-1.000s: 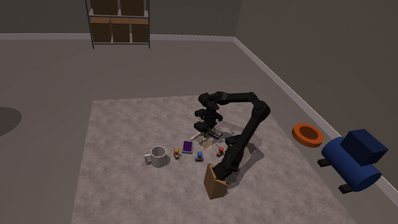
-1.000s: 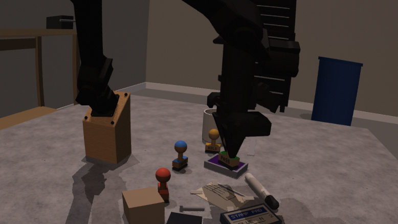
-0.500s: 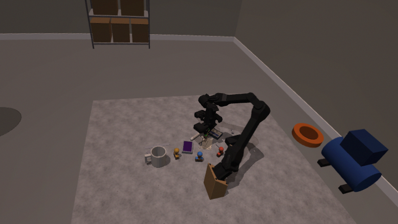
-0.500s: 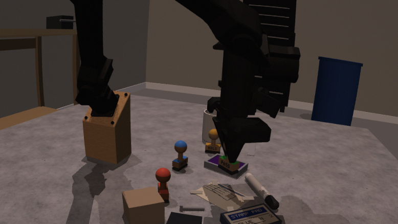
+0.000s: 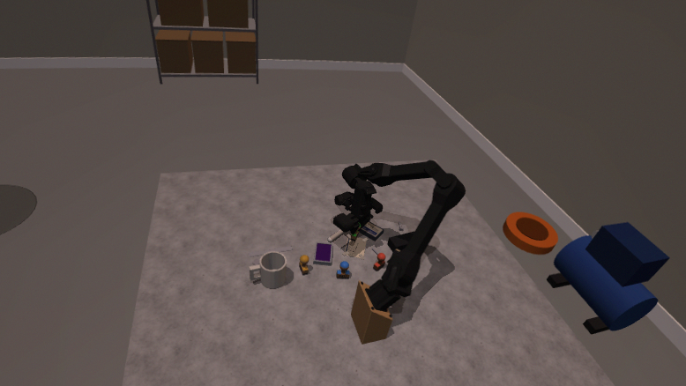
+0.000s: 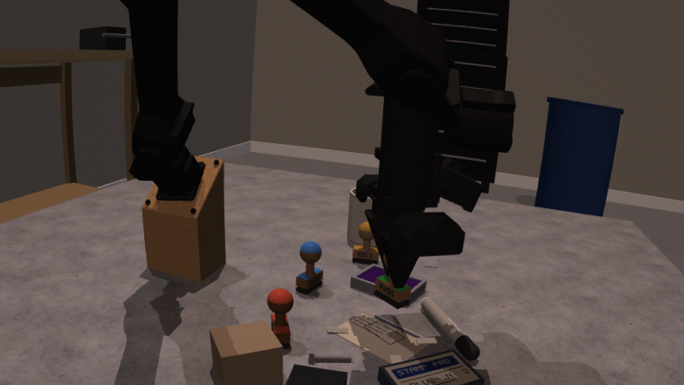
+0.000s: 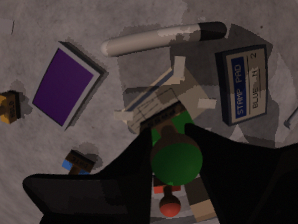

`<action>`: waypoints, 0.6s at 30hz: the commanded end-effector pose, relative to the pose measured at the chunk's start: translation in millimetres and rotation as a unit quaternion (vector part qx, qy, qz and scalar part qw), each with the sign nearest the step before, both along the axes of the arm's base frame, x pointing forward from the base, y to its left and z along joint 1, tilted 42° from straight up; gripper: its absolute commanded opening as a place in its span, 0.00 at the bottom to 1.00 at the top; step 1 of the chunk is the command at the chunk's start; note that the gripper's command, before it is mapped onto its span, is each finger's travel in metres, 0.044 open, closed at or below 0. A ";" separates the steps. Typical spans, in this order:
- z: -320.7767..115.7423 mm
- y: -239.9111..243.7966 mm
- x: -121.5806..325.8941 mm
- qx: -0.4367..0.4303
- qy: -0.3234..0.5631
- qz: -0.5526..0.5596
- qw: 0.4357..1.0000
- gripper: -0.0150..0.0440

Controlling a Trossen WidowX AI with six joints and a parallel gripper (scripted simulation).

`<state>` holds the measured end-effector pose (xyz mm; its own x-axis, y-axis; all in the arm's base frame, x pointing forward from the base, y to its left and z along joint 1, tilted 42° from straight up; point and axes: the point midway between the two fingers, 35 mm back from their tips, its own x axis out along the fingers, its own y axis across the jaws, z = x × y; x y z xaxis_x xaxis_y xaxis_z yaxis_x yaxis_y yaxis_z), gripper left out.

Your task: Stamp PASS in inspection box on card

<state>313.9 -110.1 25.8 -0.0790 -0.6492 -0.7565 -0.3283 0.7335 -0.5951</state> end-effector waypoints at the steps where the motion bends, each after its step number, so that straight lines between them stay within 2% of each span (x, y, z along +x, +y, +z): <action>1: -2.6 -1.8 -1.4 -0.001 0.004 0.002 1.000 0.25; 18: -11.0 -9.3 -2.4 -0.001 0.004 0.002 1.000 0.25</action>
<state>313.0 -118.1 16.8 -0.0787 -0.6495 -0.7563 -0.3284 0.7332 -0.5955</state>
